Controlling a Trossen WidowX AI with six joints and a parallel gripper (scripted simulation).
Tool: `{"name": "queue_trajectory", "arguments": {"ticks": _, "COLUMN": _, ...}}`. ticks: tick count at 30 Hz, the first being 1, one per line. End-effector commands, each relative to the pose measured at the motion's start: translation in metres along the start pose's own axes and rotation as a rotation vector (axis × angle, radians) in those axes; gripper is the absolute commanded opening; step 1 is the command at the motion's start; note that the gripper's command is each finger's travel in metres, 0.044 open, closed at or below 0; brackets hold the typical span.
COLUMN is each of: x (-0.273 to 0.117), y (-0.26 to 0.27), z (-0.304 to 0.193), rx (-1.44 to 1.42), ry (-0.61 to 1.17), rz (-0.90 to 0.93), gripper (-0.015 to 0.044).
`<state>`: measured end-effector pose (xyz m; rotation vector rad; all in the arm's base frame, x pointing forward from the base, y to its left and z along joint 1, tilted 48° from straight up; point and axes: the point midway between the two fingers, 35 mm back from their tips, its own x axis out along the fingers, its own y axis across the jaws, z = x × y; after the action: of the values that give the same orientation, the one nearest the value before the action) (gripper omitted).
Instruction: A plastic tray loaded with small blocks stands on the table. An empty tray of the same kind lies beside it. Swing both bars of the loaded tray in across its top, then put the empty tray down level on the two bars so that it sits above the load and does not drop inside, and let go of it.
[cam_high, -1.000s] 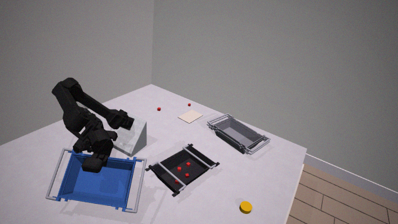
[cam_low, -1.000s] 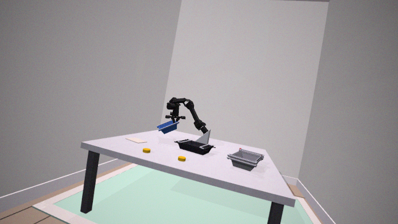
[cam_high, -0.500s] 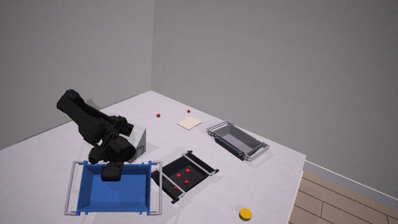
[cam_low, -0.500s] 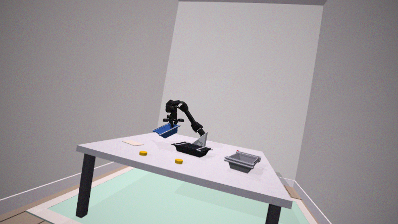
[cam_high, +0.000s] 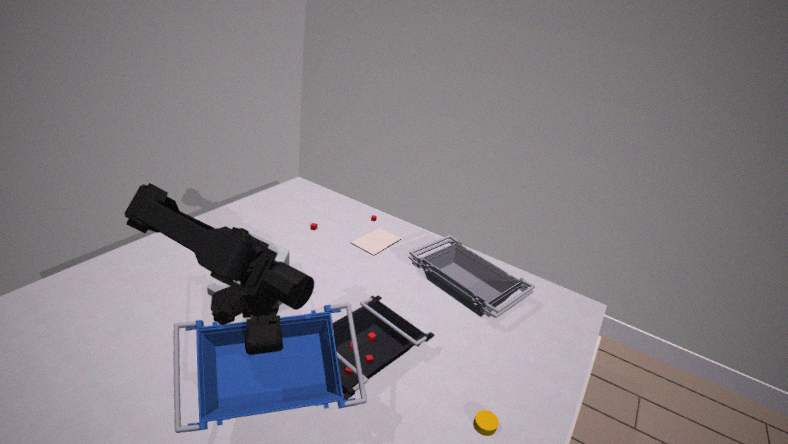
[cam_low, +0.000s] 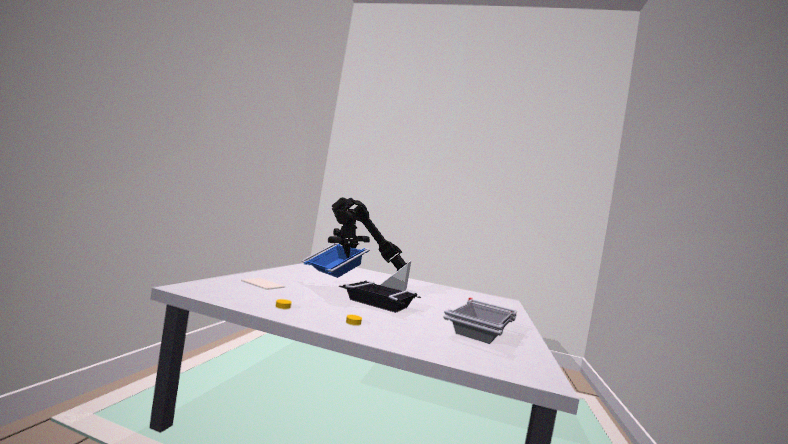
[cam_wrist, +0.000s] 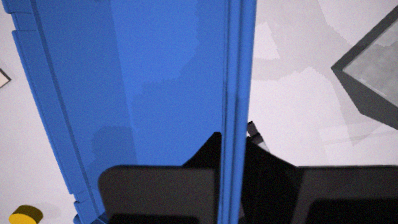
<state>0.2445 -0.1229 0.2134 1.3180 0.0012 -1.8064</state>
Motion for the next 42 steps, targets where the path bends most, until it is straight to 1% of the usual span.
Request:
{"name": "queue_trajectory", "arguments": {"ticks": 1, "x": -0.007, "y": 0.001, "z": -0.017, "rx": -0.039, "ry": 0.008, "rz": 0.022, "gripper": 0.0000}}
{"name": "queue_trajectory", "arguments": {"ticks": 21, "x": -0.010, "y": -0.026, "z": -0.099, "rx": -0.257, "ry": -0.023, "rz": 0.031, "gripper": 0.0000}}
{"name": "queue_trajectory", "arguments": {"ticks": 42, "x": -0.013, "y": -0.079, "z": -0.175, "rx": -0.479, "ry": -0.078, "rz": 0.074, "gripper": 0.0000}}
